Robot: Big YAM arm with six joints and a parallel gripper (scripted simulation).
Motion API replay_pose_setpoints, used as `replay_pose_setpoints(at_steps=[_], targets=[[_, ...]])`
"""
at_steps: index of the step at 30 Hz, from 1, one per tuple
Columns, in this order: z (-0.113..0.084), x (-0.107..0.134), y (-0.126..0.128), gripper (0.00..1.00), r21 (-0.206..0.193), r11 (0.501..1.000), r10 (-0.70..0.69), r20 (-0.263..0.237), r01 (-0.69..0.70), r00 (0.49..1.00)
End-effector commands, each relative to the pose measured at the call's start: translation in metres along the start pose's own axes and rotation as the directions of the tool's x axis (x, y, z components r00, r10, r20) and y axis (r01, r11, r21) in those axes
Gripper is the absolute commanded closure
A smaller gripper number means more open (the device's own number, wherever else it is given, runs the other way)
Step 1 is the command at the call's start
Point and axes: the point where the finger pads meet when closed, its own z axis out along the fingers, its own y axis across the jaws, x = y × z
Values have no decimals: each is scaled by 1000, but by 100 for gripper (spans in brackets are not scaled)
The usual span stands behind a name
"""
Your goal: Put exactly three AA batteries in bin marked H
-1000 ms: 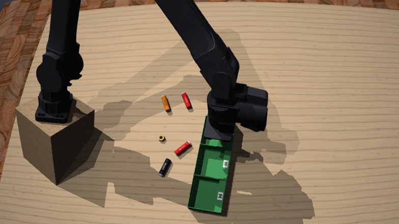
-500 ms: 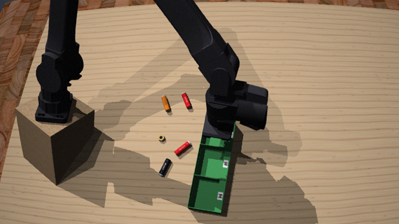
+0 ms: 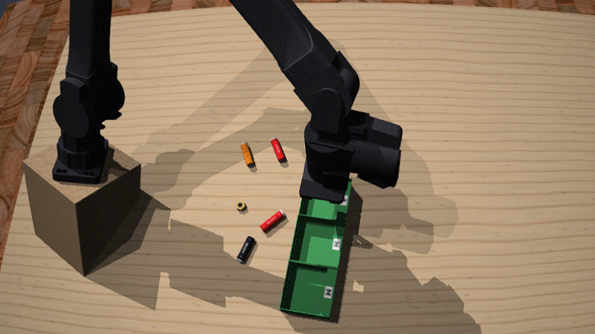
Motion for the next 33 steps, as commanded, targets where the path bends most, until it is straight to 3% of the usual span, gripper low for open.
replay_pose_setpoints(at_steps=[1,3,5,8,9,21,25,28,30,33], targets=[[-33,-25,4,91,7,999,-38,62,37,997],[-13,-20,10,91,-4,999,-45,17,46,999],[-3,1,5,91,-6,1000,-22,-19,22,1000],[-3,1,5,91,-6,1000,-22,-19,22,1000],[-41,-25,5,91,8,999,-38,63,38,997],[-145,-21,6,91,17,999,-43,66,42,997],[-153,-20,0,91,11,1000,-29,46,28,999],[-175,-19,3,91,18,999,-36,54,35,998],[-167,-19,15,91,11,998,-62,37,61,997],[-157,-7,12,91,2,999,-44,12,44,999]])
